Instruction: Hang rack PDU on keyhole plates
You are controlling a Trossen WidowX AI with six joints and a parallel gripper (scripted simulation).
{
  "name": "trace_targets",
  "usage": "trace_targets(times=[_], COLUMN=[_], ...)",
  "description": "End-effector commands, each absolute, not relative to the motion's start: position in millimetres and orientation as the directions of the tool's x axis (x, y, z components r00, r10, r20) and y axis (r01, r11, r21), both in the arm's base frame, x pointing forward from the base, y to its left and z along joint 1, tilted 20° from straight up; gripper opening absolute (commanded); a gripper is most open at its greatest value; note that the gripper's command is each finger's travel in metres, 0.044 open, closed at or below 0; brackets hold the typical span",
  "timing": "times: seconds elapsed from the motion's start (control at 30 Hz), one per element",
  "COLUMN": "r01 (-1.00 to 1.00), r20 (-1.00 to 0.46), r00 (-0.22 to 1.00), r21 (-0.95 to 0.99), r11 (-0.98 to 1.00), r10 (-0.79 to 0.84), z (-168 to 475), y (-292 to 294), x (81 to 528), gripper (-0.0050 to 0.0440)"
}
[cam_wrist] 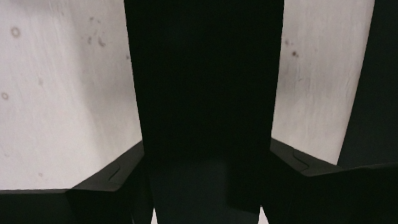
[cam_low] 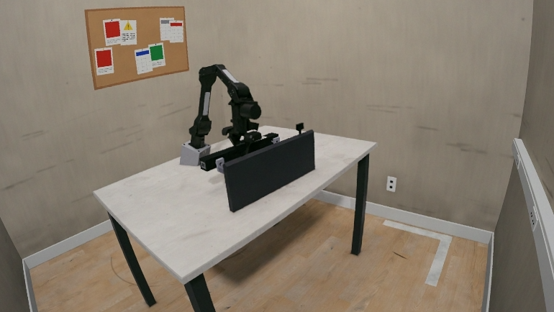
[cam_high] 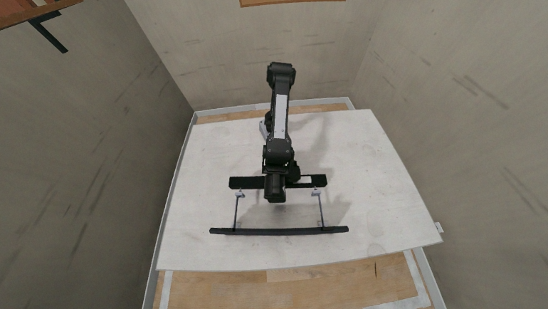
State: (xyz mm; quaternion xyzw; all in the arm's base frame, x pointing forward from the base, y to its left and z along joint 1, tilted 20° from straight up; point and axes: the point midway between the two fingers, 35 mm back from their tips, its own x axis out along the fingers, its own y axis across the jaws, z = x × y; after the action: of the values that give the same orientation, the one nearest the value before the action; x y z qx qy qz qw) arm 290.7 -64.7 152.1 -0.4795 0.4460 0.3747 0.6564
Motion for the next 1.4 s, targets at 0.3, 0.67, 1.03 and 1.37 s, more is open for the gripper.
trace_targets(times=[0.3, 0.67, 1.03, 1.37], r01=[-0.9, -0.897, -0.894, -0.894], r20=[-0.926, -0.923, -0.92, -0.92], r00=[0.375, 0.383, 0.389, 0.39], r21=[-0.351, -0.36, -0.366, -0.368], r11=[0.256, 0.256, 0.256, 0.256], r10=[0.047, 0.044, 0.042, 0.04], z=[170.4, 170.1, 171.3, 172.0], y=[-67.1, -67.9, -68.4, -69.0], x=[298.2, 300.8, 302.5, 304.2], gripper=[-0.005, -0.005, -0.005, -0.005])
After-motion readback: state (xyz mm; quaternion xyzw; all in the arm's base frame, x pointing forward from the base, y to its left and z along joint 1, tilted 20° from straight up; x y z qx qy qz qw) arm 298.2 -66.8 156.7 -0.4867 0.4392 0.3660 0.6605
